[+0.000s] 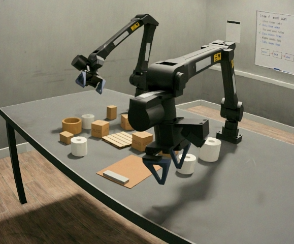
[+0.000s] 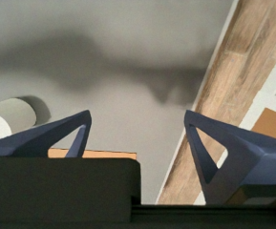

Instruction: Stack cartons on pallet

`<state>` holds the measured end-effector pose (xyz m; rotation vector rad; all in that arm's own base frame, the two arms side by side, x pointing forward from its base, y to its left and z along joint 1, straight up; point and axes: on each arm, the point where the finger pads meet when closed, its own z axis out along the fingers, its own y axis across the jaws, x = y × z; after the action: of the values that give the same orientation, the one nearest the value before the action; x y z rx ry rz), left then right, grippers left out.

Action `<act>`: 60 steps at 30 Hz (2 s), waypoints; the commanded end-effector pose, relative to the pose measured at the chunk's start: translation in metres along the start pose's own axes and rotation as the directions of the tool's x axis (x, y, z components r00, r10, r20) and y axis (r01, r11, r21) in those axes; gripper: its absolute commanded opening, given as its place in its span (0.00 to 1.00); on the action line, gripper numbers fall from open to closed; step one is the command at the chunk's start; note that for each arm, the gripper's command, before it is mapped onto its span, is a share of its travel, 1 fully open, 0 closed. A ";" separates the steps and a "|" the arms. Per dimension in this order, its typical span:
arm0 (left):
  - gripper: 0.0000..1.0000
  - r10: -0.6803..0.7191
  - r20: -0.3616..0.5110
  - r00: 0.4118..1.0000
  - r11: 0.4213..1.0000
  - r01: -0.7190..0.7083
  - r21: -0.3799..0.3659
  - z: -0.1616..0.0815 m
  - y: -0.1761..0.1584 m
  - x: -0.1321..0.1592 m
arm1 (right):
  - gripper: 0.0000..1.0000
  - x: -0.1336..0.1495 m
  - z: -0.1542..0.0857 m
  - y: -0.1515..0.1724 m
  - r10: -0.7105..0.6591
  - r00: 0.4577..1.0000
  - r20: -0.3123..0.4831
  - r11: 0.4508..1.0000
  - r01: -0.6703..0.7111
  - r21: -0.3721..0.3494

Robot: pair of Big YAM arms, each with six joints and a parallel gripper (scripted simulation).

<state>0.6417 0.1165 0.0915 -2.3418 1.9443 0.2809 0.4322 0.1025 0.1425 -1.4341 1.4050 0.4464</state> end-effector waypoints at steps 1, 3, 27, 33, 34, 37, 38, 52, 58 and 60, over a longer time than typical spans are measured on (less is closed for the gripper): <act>1.00 -0.003 -0.001 1.000 1.000 0.003 0.014 -0.008 -0.002 -0.001 | 1.00 -0.002 -0.001 -0.003 -0.008 1.000 0.002 1.000 0.008 0.005; 1.00 -0.003 -0.001 1.000 1.000 0.003 0.014 -0.008 -0.002 -0.001 | 1.00 -0.002 -0.001 -0.003 -0.008 1.000 0.002 1.000 0.008 0.005; 1.00 0.162 0.099 0.982 0.972 -0.176 0.157 -0.050 0.016 0.007 | 1.00 0.005 -0.019 0.029 0.253 0.965 -0.062 0.962 -0.244 0.121; 1.00 0.262 0.246 0.933 0.903 -0.327 0.278 -0.093 0.036 0.008 | 1.00 0.012 -0.030 0.066 0.418 0.899 -0.127 0.892 -0.380 0.246; 1.00 0.262 0.246 0.933 0.903 -0.327 0.278 -0.093 0.036 0.008 | 1.00 0.012 -0.030 0.066 0.418 0.899 -0.127 0.892 -0.380 0.246; 1.00 0.320 0.333 0.887 0.843 -0.427 0.327 -0.116 0.044 0.009 | 1.00 0.019 -0.038 0.085 0.533 0.833 -0.148 0.824 -0.471 0.315; 1.00 0.333 0.366 0.869 0.819 -0.459 0.344 -0.124 0.048 0.009 | 1.00 0.021 -0.041 0.091 0.564 0.811 -0.155 0.801 -0.491 0.343; 1.00 0.341 0.721 0.603 0.489 -0.769 0.412 -0.226 0.093 0.004 | 1.00 0.039 -0.076 0.141 0.814 0.556 -0.165 0.527 -0.590 0.612; 1.00 0.255 0.857 0.448 0.284 -0.882 0.377 -0.282 0.118 0.008 | 1.00 0.057 -0.089 0.176 0.896 0.416 -0.157 0.396 -0.586 0.707; 1.00 0.220 0.888 0.405 0.232 -0.906 0.356 -0.297 0.125 0.004 | 1.00 0.051 -0.093 0.170 0.905 0.403 -0.135 0.366 -0.578 0.730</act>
<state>0.5483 0.0421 0.3468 -0.7338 1.8848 0.1242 0.2664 0.0338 0.0666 -0.3348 2.3997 0.1055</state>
